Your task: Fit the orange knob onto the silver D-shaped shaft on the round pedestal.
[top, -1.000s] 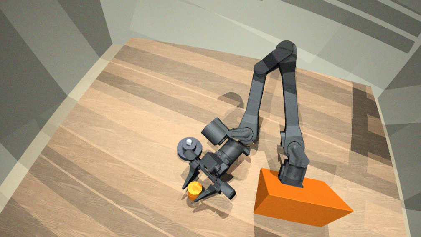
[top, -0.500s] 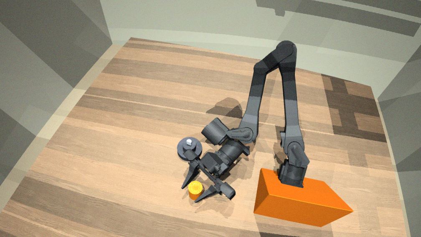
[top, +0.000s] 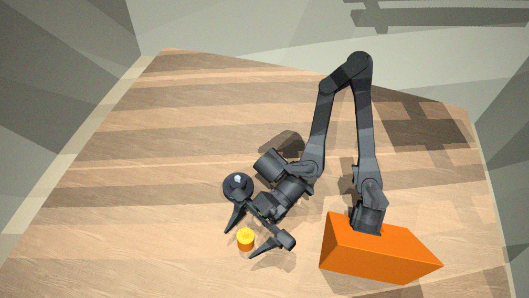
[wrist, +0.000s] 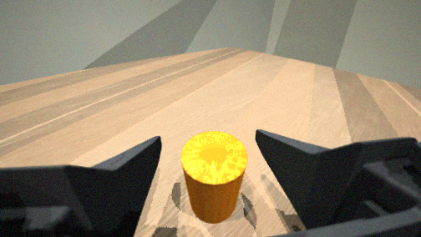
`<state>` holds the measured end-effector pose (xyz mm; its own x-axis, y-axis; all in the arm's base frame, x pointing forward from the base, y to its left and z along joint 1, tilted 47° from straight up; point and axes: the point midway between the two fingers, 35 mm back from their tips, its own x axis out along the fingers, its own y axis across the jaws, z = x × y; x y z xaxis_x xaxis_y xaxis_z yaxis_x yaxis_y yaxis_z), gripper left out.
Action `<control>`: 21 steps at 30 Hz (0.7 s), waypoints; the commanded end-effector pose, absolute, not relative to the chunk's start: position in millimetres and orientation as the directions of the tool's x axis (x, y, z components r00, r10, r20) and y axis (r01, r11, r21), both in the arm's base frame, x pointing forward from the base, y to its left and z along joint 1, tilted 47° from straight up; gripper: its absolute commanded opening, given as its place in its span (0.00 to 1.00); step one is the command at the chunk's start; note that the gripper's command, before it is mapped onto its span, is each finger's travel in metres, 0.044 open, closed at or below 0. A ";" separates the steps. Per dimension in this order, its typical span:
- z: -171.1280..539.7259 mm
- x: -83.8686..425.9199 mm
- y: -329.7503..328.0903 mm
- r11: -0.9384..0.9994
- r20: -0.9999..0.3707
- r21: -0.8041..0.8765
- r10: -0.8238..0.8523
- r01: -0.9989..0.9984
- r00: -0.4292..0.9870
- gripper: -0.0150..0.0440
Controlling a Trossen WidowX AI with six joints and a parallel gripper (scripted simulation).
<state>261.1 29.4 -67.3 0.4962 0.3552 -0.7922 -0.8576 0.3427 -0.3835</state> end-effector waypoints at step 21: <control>-19.9 263.2 90.4 0.371 -0.845 -0.319 0.306 -0.872 0.439 1.00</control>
